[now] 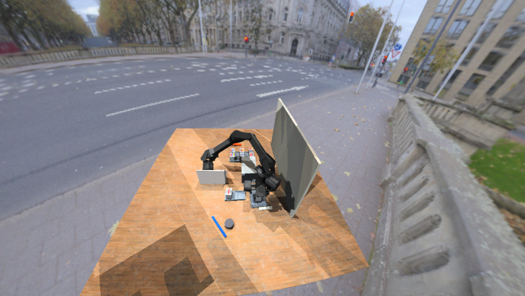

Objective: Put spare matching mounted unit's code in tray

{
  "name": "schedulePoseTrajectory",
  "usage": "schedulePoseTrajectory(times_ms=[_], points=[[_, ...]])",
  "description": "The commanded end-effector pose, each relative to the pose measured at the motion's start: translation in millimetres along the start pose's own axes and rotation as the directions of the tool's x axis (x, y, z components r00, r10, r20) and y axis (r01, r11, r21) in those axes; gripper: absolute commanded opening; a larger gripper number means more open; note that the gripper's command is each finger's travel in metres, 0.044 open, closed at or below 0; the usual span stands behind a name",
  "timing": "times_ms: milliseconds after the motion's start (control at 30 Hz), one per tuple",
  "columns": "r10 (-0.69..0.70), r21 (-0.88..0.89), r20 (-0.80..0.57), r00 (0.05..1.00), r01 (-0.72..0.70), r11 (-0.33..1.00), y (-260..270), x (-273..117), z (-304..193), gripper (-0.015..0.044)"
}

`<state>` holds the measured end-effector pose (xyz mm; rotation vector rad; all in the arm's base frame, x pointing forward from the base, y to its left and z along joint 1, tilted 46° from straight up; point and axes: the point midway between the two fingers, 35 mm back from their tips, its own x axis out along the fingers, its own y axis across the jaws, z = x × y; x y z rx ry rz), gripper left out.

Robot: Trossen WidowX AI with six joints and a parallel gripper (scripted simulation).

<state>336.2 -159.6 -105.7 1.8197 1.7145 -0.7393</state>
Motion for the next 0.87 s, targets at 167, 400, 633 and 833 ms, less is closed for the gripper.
schedulePoseTrajectory(times_ms=[167,400,633,833], points=[[0.015,-0.001,0.011,1.0,-0.015,1.0,-4,-83,1,0.044],[0.034,0.007,0.016,0.999,-0.034,0.999,-4,-81,5,0.044],[0.034,0.007,0.016,0.999,-0.034,0.999,-4,-81,5,0.044],[0.034,0.007,0.016,0.999,-0.034,0.999,-4,-81,5,0.044]])
